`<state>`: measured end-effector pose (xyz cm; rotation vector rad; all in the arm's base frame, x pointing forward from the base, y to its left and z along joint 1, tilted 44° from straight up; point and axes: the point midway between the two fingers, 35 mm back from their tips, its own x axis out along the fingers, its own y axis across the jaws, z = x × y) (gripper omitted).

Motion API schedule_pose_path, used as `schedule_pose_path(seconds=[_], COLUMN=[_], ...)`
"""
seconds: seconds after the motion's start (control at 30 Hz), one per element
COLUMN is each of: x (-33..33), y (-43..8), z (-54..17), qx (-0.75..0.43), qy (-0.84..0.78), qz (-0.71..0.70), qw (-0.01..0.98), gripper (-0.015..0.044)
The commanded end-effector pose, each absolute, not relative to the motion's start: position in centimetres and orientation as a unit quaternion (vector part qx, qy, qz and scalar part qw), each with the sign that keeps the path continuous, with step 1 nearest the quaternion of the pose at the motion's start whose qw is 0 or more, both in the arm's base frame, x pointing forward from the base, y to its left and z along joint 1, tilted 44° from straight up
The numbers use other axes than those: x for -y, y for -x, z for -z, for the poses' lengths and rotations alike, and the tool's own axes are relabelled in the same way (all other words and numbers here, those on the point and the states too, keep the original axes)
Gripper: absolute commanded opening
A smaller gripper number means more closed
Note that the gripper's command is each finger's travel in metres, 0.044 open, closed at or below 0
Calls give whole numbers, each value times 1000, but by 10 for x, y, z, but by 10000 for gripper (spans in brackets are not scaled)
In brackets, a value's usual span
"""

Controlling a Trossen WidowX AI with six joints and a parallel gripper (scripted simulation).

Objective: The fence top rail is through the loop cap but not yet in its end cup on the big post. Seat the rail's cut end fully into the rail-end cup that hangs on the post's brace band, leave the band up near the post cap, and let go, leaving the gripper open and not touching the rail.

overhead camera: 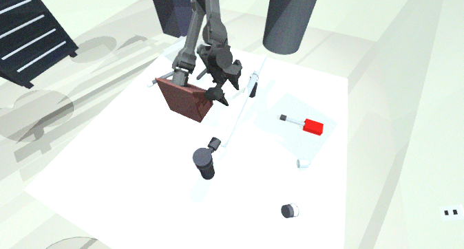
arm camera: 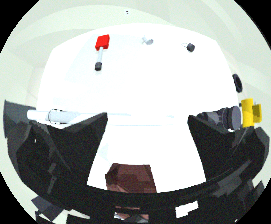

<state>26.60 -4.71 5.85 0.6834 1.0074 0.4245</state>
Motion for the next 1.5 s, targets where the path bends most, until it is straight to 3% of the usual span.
schedule_pose_path(seconds=[0.0,0.3,0.53,1.47], x=[38,-9,-45,-73], y=[-266,-274,-271,-270], z=[-53,-19,7,36], qx=[-498,-636,-662,-661], qy=[-367,-583,-640,-641], qz=[-177,42,260,265], qw=[766,504,293,287], gripper=[440,440,440,440])
